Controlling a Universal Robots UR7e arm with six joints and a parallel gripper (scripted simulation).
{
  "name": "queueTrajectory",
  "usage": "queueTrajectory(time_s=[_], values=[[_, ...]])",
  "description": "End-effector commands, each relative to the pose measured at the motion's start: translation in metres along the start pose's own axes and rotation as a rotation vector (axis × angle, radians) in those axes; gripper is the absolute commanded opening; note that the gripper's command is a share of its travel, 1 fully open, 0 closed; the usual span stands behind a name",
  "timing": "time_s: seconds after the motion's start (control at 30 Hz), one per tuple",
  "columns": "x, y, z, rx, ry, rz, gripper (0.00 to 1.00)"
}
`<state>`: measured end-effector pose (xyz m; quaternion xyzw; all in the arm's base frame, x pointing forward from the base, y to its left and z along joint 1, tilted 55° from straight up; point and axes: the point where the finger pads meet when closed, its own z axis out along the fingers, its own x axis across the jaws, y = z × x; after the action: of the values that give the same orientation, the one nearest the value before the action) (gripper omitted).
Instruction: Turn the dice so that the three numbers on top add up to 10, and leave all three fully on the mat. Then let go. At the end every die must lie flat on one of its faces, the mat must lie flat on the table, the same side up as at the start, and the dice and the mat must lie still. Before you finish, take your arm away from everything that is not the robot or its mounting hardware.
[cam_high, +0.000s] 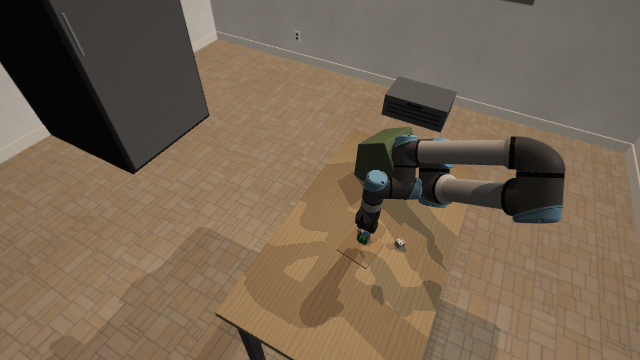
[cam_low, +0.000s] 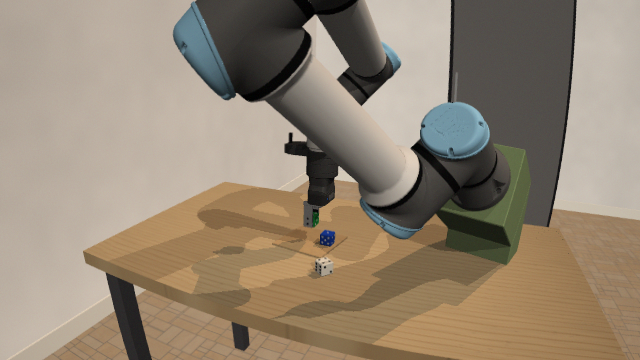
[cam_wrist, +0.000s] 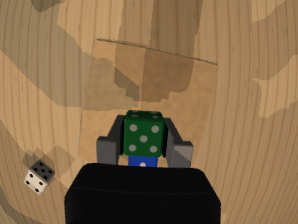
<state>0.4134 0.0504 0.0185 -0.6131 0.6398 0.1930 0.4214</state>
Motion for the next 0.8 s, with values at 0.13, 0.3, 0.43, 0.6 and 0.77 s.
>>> queueTrajectory(time_s=[0.13,0.3,0.43,0.6,0.77], values=[[0.003,-0.002,0.032,0.003,0.005,0.001,0.57],[0.003,-0.002,0.037,0.003,0.005,0.001,0.57],[0.003,-0.002,0.039,0.003,0.005,0.001,0.57],[0.003,-0.002,0.039,0.003,0.005,0.001,0.57],[0.003,-0.002,0.039,0.003,0.005,0.001,0.57]])
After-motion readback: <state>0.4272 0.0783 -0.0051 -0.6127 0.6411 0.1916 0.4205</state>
